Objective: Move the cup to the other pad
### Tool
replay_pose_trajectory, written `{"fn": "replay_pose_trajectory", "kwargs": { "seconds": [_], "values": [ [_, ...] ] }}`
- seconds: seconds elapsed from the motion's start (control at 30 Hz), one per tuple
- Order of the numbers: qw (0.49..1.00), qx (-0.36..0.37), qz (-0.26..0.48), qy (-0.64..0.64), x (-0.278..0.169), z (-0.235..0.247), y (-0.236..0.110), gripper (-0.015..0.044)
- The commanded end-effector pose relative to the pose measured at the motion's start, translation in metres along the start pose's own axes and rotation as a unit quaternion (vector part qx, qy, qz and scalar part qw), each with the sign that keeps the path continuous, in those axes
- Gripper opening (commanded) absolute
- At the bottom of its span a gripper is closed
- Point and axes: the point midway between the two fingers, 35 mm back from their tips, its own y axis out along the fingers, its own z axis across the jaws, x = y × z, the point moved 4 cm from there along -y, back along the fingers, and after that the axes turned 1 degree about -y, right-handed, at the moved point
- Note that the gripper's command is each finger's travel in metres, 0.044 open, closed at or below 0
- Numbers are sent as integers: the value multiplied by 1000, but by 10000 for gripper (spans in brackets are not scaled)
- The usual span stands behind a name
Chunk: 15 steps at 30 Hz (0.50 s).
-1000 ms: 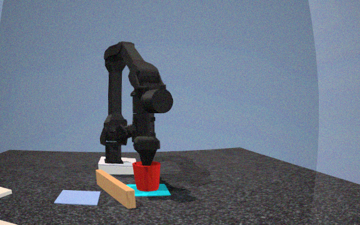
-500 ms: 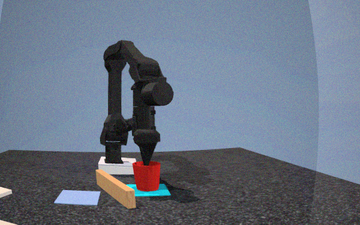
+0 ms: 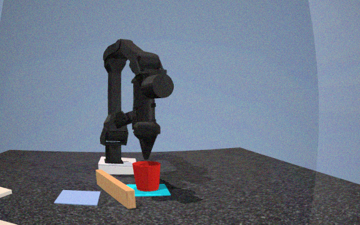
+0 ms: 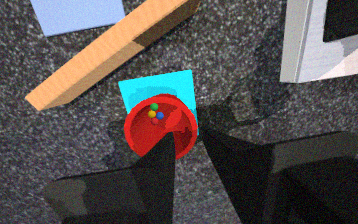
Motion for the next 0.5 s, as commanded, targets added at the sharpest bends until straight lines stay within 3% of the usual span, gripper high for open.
{"fn": "replay_pose_trajectory", "kwargs": {
  "seconds": [0.0,0.17,0.47],
  "values": [
    [1000,2,-1,1,0,0,-5,128],
    [1000,1,-2,1,0,0,-11,128],
    [1000,0,0,0,0,0,-8,364]
  ]
}}
